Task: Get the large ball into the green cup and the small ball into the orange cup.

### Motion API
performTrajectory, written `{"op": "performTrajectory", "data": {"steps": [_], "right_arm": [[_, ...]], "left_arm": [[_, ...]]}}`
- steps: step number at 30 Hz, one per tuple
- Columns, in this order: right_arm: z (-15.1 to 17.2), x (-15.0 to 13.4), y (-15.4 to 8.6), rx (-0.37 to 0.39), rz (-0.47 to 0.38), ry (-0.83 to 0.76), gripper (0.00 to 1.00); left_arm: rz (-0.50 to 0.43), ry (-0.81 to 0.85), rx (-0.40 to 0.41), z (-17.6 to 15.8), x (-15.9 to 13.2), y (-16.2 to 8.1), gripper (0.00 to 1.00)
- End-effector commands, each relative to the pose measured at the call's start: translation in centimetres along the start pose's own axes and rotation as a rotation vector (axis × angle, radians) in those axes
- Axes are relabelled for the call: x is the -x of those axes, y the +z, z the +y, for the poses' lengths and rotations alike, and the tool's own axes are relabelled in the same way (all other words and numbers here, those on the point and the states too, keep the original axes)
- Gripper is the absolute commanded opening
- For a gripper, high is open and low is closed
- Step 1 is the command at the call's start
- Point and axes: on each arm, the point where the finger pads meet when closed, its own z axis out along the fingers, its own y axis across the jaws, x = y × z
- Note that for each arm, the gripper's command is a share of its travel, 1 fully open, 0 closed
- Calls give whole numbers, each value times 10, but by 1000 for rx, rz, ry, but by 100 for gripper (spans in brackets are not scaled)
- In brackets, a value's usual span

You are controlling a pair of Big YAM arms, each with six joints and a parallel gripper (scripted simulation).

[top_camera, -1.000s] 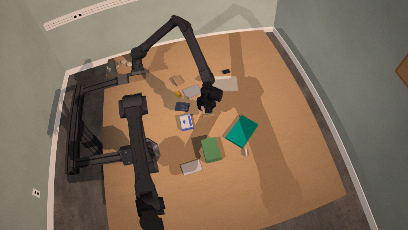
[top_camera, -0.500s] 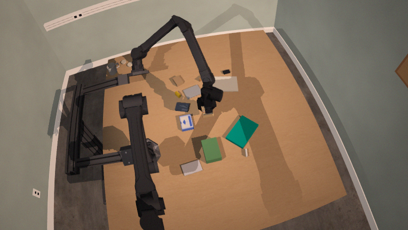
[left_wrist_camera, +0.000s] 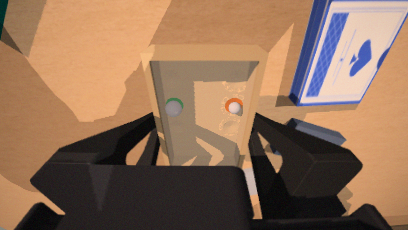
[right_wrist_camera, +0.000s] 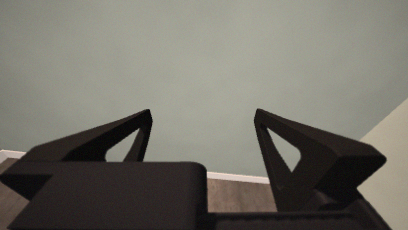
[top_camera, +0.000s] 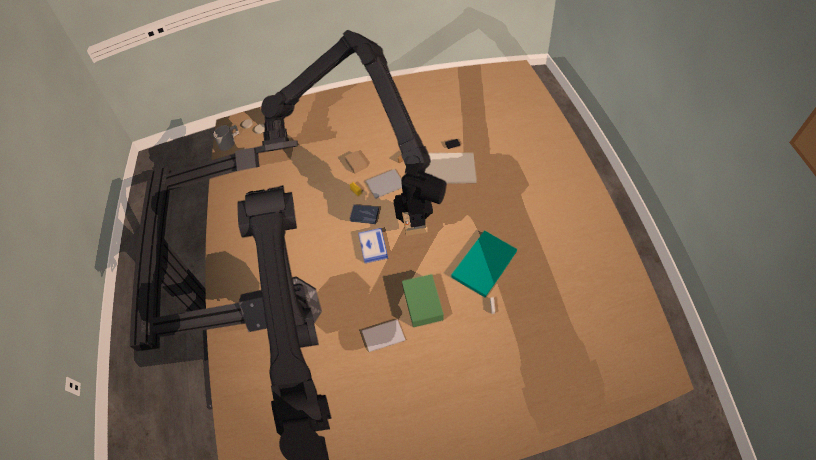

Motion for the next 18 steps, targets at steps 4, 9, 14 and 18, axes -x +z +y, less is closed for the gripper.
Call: {"op": "performTrajectory", "data": {"steps": [4,9,14,18], "right_arm": [[-1,8,-7,-2,-12,-10,100],[-1,8,-7,-2,-12,-10,100],[-1,8,-7,-2,-12,-10,100],[-1,8,-7,-2,-12,-10,100]], "left_arm": [[-12,-3,46,12,11,-16,69],[-12,-3,46,12,11,-16,69],[-12,-3,46,12,12,-16,69],[-11,0,45,11,13,-14,69]]}}
